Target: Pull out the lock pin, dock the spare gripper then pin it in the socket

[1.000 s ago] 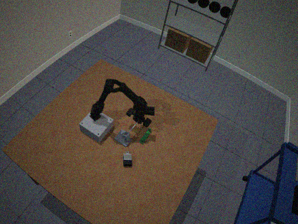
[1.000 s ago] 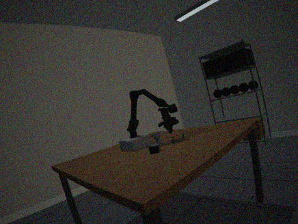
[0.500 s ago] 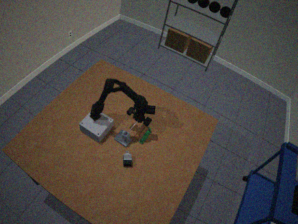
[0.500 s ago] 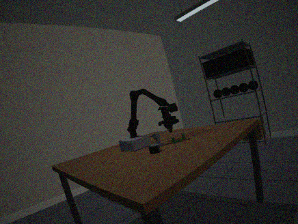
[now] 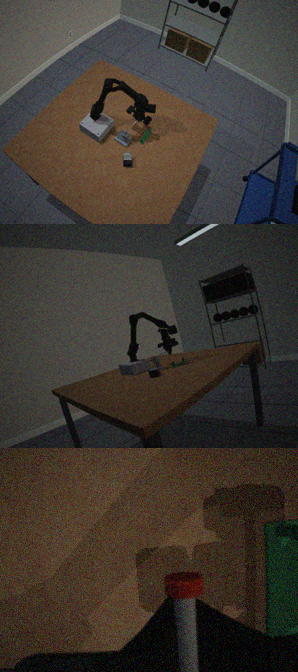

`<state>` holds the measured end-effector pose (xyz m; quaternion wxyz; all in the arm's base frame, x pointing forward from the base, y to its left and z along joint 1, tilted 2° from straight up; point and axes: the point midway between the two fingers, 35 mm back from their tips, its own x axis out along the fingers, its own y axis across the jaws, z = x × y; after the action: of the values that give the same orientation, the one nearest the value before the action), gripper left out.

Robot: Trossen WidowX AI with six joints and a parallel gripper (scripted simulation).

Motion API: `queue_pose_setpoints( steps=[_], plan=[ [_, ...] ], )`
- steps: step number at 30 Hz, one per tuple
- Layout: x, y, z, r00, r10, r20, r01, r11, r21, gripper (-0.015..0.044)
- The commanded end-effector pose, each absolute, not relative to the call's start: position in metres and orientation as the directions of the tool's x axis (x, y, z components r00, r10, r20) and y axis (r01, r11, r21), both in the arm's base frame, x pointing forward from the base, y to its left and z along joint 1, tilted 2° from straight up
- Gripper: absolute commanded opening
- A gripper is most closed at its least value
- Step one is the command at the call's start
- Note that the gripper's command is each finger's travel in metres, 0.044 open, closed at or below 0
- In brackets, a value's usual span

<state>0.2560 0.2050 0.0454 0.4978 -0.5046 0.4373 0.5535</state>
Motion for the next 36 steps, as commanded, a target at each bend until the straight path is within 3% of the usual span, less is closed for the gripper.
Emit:
queue_pose_setpoints(
  steps=[1,36],
  plan=[
    [0.256,0.205,0.044,0.005,0.11,-0.994,-0.992,-0.122,-0.018,0.0],
    [0.33,0.269,0.061,0.007,0.113,-0.994,-0.987,-0.157,-0.025,0.0]
  ],
)
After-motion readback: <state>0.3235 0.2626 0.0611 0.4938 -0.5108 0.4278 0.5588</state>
